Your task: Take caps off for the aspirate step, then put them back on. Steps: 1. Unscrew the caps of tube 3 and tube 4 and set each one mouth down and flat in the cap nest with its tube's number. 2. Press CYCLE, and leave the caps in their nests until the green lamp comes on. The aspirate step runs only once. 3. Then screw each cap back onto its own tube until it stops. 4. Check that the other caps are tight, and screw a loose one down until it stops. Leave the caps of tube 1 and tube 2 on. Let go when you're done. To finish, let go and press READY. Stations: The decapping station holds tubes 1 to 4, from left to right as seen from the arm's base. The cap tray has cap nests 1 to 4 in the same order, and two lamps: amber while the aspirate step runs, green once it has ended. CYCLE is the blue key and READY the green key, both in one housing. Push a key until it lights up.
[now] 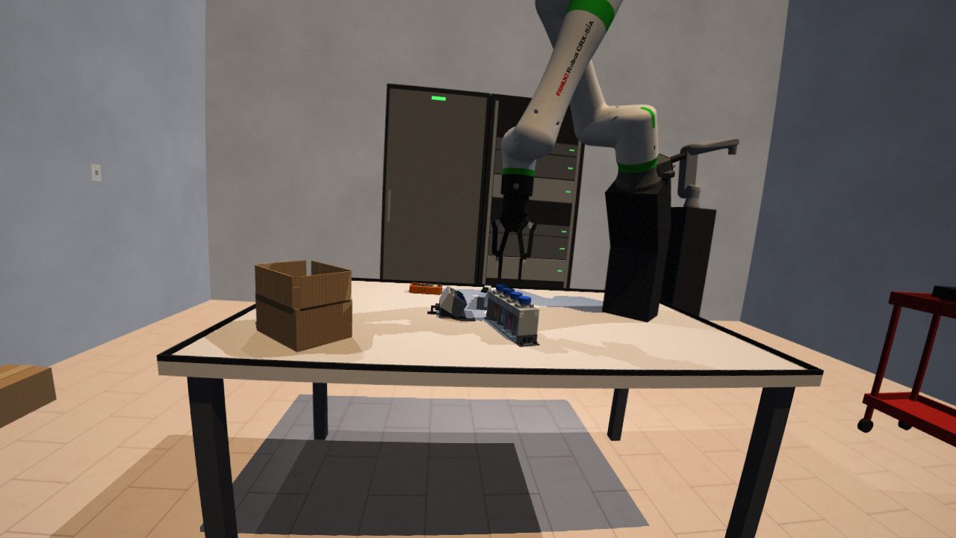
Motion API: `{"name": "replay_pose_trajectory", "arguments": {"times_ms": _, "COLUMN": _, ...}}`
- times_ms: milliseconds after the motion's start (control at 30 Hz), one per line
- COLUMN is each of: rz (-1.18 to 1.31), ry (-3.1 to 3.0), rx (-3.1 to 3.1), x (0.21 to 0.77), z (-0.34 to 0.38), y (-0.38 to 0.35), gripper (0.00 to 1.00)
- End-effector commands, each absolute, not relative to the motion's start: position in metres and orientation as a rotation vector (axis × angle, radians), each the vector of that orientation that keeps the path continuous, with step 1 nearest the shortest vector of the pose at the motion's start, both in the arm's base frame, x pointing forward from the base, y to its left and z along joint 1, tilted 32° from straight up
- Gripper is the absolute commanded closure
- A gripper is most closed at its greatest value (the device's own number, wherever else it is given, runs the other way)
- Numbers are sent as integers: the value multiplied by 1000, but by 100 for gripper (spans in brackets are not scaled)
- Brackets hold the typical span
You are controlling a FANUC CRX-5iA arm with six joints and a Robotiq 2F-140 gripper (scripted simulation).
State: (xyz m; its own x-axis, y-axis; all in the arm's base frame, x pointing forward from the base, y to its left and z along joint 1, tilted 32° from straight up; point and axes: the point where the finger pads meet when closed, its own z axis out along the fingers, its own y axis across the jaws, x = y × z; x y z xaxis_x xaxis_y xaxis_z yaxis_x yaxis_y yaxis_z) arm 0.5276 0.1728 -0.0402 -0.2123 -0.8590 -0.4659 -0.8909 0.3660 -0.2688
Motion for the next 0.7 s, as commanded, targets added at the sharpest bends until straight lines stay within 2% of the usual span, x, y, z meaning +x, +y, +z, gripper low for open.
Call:
{"name": "replay_pose_trajectory", "arguments": {"times_ms": 0, "rz": 64, "ry": 2103, "rx": -1510, "x": 532, "z": -52, "y": 176, "gripper": 59}}
{"name": "replay_pose_trajectory", "arguments": {"times_ms": 667, "rz": 64, "ry": 2103, "rx": -1510, "x": 540, "z": -69, "y": 183, "gripper": 59}}
